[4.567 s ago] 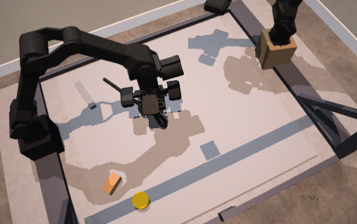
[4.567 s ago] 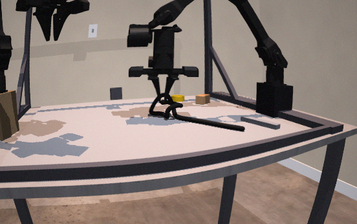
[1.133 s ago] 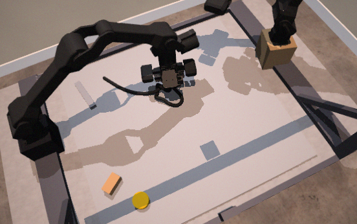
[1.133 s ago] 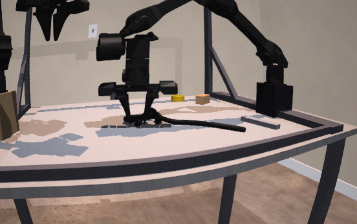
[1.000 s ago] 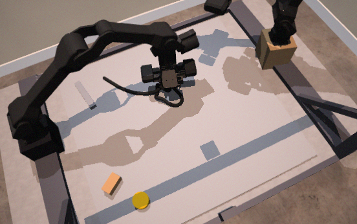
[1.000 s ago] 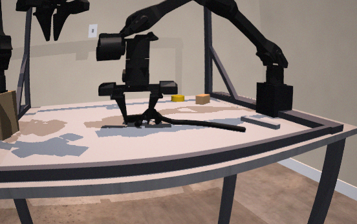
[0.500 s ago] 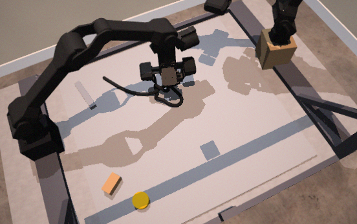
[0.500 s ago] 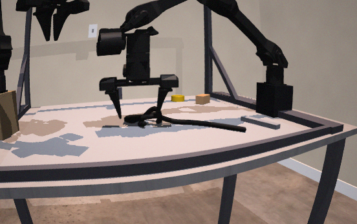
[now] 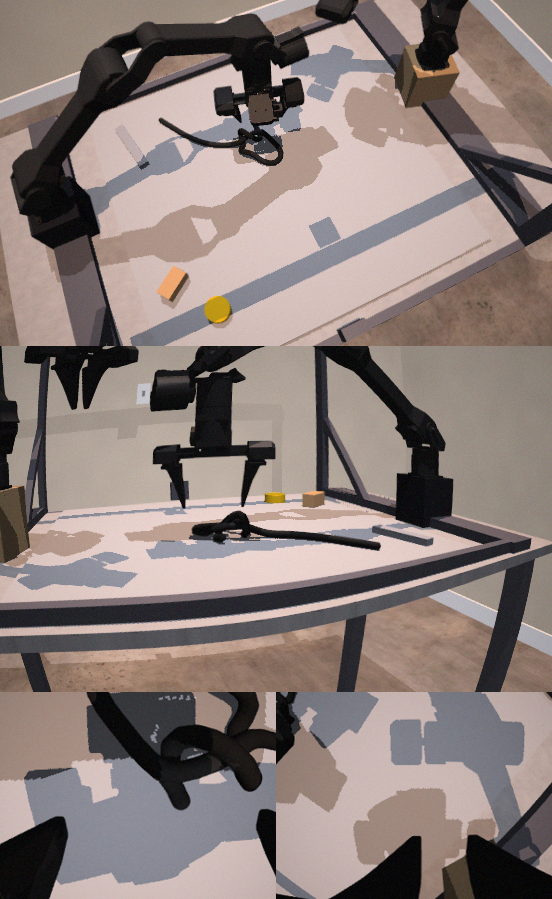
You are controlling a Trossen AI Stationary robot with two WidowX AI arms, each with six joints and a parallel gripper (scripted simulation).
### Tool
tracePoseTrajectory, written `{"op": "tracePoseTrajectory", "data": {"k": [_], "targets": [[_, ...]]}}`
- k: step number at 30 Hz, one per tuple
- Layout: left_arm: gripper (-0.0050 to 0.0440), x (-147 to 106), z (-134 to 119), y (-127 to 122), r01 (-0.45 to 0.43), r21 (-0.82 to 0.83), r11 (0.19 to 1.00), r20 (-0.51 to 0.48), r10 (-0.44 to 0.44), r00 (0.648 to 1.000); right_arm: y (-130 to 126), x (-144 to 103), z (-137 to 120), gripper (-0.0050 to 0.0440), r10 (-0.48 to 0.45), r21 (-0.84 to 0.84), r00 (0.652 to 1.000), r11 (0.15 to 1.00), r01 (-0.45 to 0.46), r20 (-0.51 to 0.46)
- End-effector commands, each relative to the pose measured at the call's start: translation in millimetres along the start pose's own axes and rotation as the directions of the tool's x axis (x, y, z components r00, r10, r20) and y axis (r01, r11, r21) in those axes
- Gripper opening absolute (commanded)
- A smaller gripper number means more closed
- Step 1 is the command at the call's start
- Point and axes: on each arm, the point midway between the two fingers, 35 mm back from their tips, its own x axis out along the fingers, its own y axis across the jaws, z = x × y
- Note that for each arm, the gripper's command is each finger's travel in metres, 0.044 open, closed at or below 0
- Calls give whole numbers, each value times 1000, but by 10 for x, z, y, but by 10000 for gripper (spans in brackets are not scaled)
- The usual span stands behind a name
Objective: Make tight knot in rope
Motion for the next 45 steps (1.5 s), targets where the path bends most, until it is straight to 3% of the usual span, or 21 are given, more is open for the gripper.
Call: {"op": "tracePoseTrajectory", "data": {"k": [1,13,45], "targets": [[440,-219,-22,56,-44,4,999,-16,44,999,10,-43,5,100,11,-5,1000,1000,-11,14],[440,-223,-15,45,-44,-1,999,-16,44,999,10,-43,5,100,11,-5,1000,1000,-11,14],[440,-347,274,-402,-43,-193,980,-13,41,999,10,-43,5,100,11,-5,1000,1000,-11,14]]}}
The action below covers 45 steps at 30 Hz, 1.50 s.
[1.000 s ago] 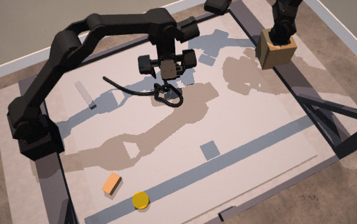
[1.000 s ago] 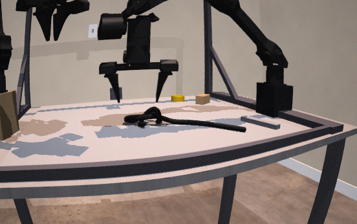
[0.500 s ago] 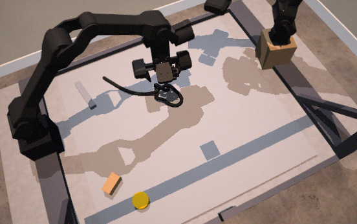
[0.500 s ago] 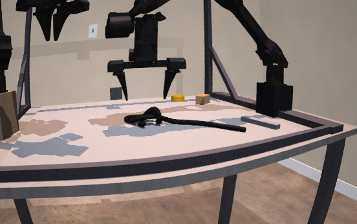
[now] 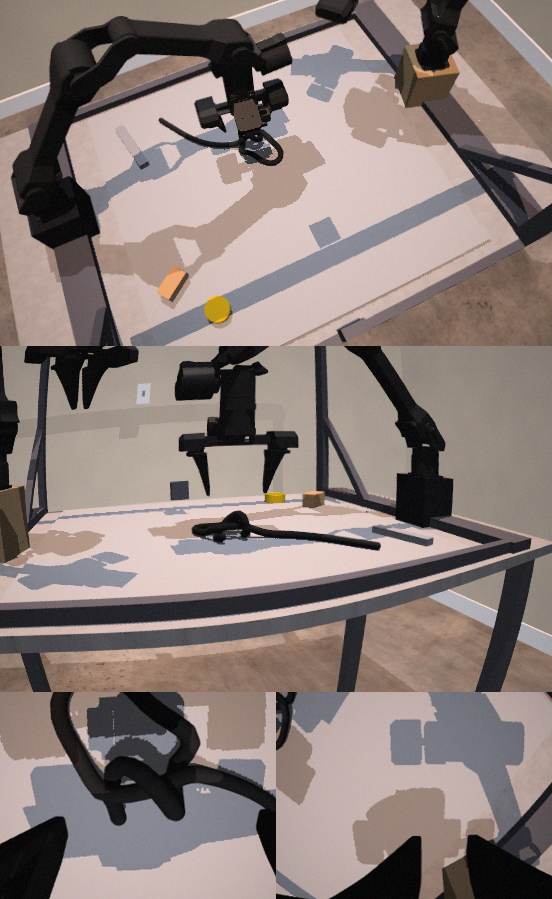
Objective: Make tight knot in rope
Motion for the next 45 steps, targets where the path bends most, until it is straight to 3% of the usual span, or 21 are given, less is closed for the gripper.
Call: {"op": "tracePoseTrajectory", "data": {"k": [1,45], "targets": [[440,-190,36,-47,-41,-35,999,-6,41,999,10,-43,5,100,11,-5,1000,1000,-11,14],[440,-402,381,-843,-35,-343,939,-3,36,999,10,-43,5,100,11,-5,1000,1000,-11,14]]}}
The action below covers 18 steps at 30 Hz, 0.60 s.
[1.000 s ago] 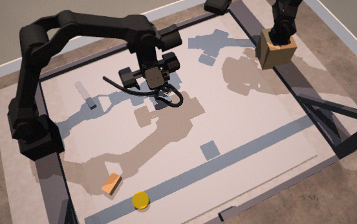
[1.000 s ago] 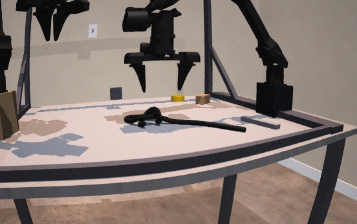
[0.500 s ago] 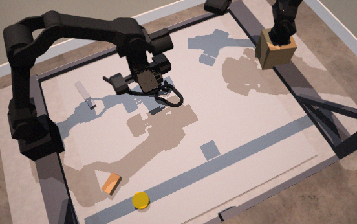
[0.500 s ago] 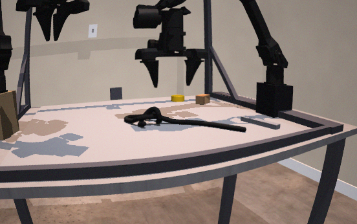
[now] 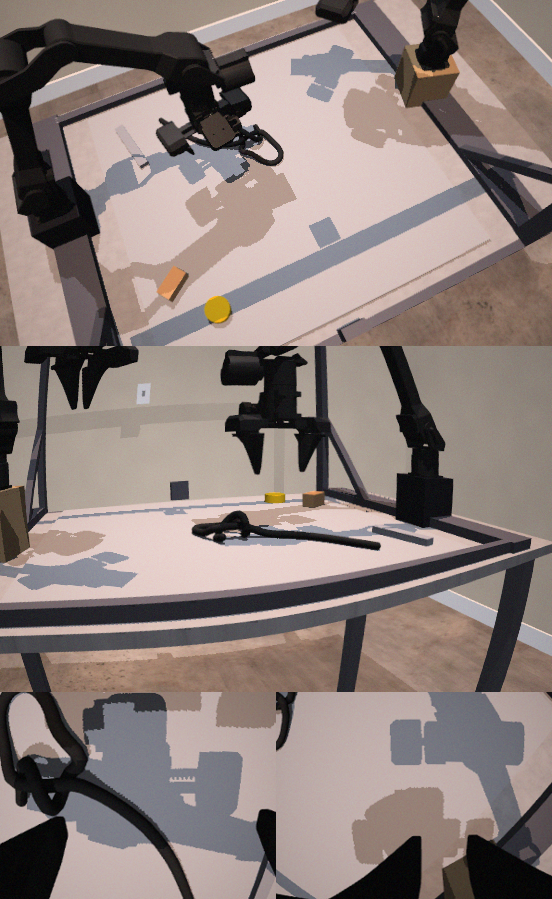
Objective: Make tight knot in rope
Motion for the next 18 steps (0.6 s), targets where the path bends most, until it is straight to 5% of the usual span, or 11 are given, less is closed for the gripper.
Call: {"op": "tracePoseTrajectory", "data": {"k": [1,18], "targets": [[440,-127,23,-58,-34,-34,999,8,34,999,10,-43,5,100,11,-5,1000,1000,-11,14],[440,-230,57,-463,-29,-180,983,9,31,999,10,-43,5,100,11,-5,1000,1000,-11,14]]}}
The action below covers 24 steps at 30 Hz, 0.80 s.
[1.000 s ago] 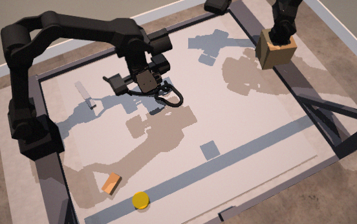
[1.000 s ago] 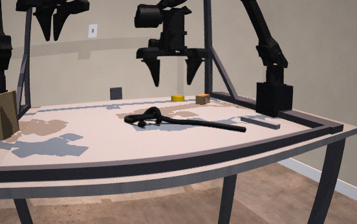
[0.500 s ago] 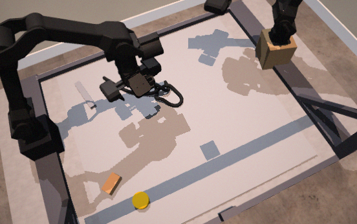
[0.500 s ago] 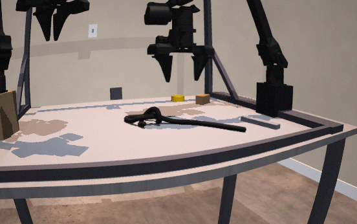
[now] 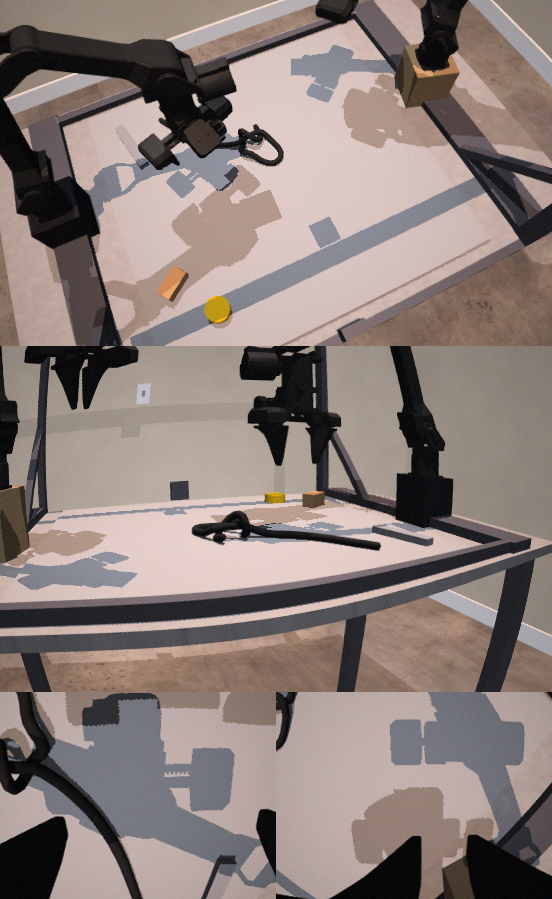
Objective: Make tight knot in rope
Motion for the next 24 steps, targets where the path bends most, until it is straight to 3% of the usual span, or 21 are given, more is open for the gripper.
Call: {"op": "tracePoseTrajectory", "data": {"k": [1,24], "targets": [[440,-102,8,-66,-24,-30,999,12,25,1000,10,-43,5,100,11,-5,1000,1000,-11,14],[440,-254,-29,-632,-17,-234,972,12,21,1000,10,-43,5,100,11,-5,1000,1000,-11,14]]}}
